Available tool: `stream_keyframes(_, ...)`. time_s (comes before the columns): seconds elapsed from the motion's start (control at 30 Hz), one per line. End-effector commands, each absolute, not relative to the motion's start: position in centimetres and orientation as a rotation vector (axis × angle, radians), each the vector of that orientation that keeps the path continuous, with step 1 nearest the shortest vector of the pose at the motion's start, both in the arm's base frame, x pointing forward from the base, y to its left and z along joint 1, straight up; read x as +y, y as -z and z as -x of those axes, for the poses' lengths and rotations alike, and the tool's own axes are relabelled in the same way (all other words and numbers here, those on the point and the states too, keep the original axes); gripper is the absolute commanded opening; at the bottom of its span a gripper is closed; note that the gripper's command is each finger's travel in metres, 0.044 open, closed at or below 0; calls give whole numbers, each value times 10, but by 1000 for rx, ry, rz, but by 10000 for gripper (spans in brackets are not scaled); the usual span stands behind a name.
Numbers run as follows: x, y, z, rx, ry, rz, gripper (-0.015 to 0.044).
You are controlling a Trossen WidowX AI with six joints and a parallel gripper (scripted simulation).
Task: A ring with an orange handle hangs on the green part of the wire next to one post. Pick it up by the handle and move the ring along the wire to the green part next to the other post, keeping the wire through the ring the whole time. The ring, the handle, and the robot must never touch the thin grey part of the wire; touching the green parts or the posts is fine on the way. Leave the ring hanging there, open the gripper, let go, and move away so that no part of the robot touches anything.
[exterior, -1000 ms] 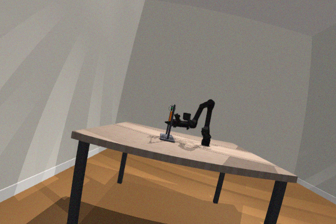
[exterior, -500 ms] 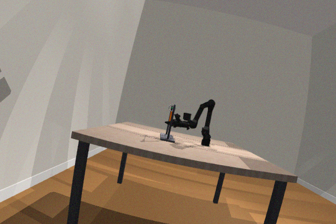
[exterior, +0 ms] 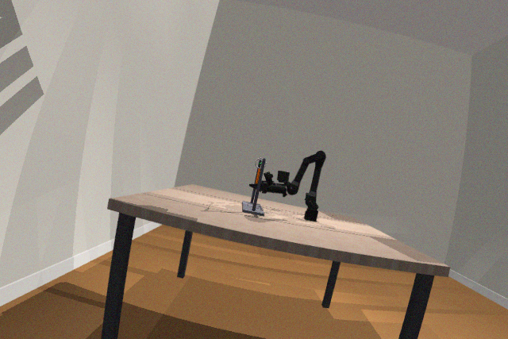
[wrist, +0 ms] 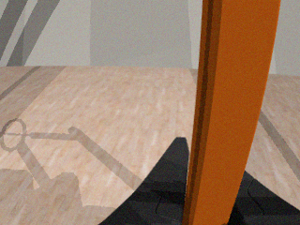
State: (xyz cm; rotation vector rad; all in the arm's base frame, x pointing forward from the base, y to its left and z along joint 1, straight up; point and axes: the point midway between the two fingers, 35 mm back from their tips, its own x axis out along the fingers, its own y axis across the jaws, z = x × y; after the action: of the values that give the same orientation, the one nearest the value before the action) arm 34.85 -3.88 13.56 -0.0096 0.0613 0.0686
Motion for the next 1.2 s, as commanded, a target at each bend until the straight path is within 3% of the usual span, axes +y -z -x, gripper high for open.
stream_keyframes(0.0,-34,-135,-347,63,-61,0,-150)
stream_keyframes(1.17,-10,-135,-346,59,-21,77,-150)
